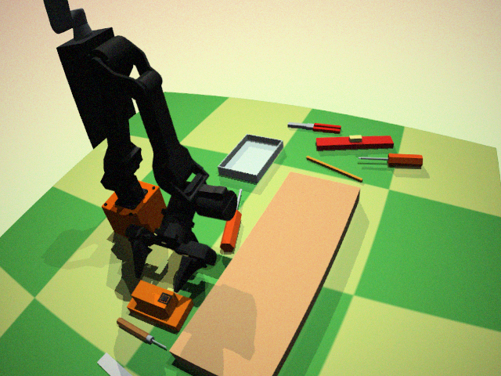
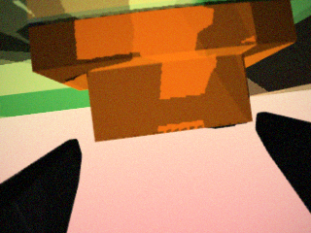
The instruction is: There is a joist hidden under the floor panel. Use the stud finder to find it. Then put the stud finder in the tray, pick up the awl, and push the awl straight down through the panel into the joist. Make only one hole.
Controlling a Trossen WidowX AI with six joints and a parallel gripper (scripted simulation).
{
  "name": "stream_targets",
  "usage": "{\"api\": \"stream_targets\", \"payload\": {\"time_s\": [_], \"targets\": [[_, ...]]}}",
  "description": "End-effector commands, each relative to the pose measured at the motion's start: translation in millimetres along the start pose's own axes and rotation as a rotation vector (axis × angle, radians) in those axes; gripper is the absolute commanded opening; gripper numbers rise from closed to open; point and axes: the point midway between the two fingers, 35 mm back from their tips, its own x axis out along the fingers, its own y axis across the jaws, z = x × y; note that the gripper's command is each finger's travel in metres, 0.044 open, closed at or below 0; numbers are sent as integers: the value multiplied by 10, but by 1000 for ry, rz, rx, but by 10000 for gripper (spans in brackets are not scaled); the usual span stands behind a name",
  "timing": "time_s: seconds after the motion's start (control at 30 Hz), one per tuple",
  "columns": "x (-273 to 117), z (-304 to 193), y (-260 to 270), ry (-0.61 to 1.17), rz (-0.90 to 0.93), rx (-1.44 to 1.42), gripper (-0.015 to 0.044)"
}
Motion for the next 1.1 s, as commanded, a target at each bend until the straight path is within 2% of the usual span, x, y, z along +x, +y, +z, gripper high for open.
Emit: {"api": "stream_targets", "payload": {"time_s": [0.0,0.3,0.63,0.83,0.9,1.07], "targets": [[-35,-17,-37,4,-6,12,440],[-103,-96,-52,6,-6,11,440],[-400,-778,-4,2,-1,2,440],[-367,-708,-11,2,0,-4,440],[-324,-674,9,-42,27,35,440],[-83,-449,111,-351,226,359,440]]}}
